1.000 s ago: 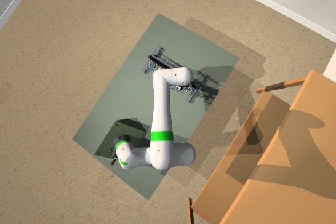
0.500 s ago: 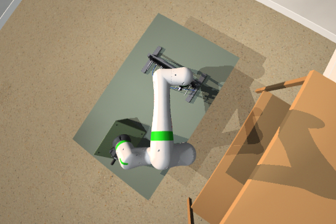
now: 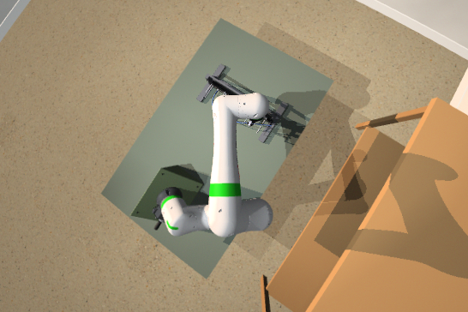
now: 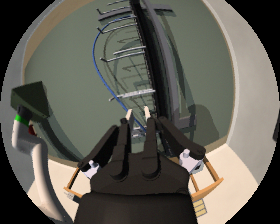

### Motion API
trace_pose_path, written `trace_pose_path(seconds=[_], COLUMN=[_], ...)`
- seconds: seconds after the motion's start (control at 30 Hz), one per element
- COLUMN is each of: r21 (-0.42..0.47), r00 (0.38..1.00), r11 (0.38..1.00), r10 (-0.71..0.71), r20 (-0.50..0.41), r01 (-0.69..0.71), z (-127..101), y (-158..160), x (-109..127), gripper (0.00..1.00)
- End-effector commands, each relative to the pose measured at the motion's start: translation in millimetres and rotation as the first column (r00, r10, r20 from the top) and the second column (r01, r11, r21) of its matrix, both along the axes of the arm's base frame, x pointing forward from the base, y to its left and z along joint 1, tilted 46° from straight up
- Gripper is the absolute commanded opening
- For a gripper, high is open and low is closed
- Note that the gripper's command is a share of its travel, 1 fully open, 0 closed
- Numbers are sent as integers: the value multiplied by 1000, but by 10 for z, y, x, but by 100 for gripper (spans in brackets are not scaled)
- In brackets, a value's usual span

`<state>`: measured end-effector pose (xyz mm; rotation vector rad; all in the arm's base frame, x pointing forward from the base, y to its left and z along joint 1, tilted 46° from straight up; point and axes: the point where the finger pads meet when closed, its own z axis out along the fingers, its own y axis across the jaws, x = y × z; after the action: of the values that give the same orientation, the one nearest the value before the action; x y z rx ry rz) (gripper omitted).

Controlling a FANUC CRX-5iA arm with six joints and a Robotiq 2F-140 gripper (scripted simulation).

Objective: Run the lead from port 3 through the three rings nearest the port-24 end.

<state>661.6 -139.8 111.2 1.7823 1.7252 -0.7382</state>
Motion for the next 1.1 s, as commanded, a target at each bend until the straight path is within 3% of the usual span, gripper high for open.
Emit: trace_pose_path(seconds=[0.0,0.6,1.07], r21=[0,0,0], r00=[1000,1000,1000], r11=[1000,1000,1000], r10=[0,0,0], r20=[0,0,0], r01=[0,0,0], z=[45,391,496], y=[43,397,504], x=[2,9,11], gripper=[20,20,20])
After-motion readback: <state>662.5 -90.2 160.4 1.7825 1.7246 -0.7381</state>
